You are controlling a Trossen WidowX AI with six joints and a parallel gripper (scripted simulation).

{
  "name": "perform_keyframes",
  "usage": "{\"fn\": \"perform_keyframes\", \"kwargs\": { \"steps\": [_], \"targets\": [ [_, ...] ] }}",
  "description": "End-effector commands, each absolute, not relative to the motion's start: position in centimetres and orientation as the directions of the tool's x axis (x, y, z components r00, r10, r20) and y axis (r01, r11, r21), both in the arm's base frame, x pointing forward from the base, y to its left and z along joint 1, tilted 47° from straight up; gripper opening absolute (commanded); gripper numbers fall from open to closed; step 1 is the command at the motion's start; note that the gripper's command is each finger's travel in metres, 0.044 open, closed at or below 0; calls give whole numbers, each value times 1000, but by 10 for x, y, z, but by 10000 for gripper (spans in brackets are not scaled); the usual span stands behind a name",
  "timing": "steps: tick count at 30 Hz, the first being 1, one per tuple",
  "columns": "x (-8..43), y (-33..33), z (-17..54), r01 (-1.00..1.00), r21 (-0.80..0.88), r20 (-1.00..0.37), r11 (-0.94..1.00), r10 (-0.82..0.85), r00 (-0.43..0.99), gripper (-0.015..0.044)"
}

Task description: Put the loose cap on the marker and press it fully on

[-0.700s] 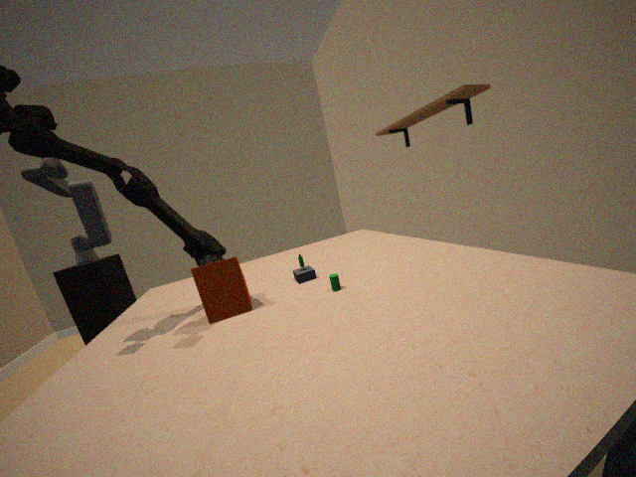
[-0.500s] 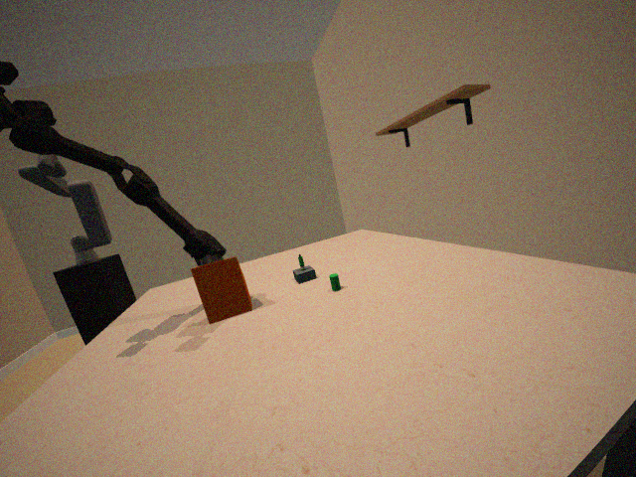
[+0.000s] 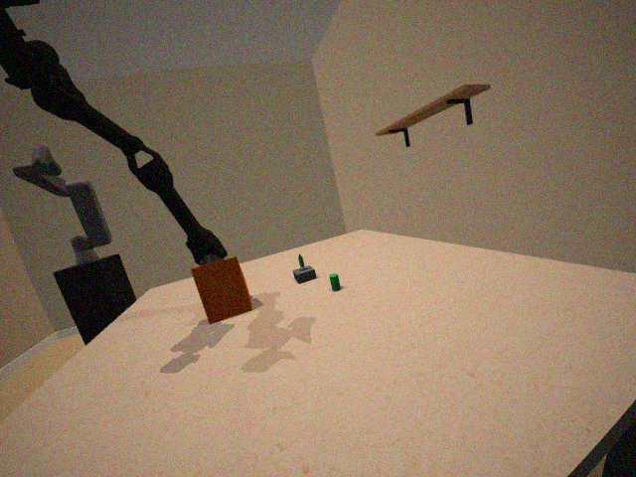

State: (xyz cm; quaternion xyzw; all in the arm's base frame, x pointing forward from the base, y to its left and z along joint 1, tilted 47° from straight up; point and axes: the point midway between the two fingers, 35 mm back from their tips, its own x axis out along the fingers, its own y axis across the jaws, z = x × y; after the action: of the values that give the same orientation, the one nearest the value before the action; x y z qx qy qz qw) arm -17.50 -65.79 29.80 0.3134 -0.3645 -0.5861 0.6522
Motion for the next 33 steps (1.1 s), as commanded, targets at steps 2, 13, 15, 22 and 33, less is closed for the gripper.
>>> {"fn": "perform_keyframes", "kwargs": {
  "steps": [2, 13, 15, 22, 33],
  "targets": [
    [-97, -673, 250, 634, 769, -46, 81, -982, 182, 236],
    [71, -654, 158, 796, 570, -344, 201, -822, 454, 236],
    [101, -643, 142, 809, 534, -394, 248, -773, 497, 236],
    [199, -588, 88, 787, 413, -555, 458, -558, 617, 236],
    [320, -455, 13, 496, 304, -743, 813, -123, 658, 236]
  ]
}}
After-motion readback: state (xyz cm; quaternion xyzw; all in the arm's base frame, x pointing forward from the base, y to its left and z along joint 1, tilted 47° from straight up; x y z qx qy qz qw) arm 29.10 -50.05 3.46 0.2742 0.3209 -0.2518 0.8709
